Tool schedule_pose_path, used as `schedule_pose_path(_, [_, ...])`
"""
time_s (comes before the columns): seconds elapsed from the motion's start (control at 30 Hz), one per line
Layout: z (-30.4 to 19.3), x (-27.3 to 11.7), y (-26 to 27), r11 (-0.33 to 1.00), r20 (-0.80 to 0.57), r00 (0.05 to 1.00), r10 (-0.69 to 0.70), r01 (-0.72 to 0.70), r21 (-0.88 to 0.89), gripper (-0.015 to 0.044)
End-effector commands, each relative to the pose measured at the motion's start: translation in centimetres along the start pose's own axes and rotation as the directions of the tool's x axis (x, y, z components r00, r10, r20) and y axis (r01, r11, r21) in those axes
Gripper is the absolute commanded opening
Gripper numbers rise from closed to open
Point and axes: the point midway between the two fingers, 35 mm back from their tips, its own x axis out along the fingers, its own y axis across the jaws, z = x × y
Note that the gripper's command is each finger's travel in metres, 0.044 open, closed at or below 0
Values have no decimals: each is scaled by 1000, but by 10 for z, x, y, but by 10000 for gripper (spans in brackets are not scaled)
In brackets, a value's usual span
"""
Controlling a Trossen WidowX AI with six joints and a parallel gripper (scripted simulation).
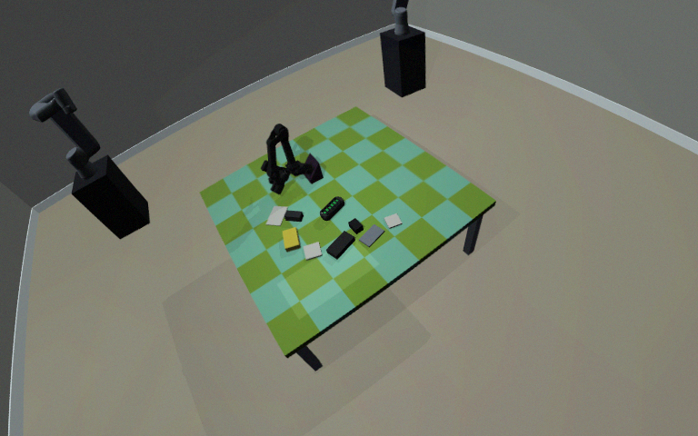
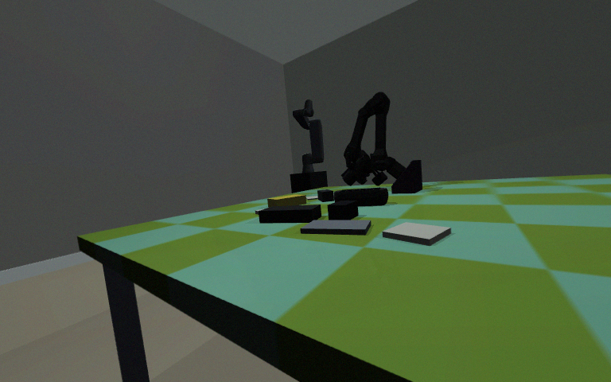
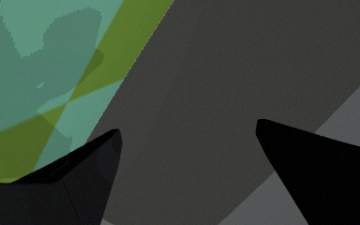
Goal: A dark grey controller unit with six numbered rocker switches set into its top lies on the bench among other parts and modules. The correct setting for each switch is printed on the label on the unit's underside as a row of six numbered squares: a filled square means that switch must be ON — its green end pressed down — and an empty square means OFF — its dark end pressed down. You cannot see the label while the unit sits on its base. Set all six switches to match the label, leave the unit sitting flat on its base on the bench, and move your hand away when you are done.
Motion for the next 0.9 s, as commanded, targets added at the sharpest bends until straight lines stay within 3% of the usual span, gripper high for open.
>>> schedule_pose_path(0.0, [0,0,0,1000,0,1000,0,0,0,374])
schedule_pose_path(0.2, [12,-3,-1,999,37,999,32,-32,-15,216])
schedule_pose_path(0.47, [79,-38,-8,972,258,942,217,-185,-144,6])
schedule_pose_path(0.87, [163,-146,-19,864,567,668,482,-252,-436,0])
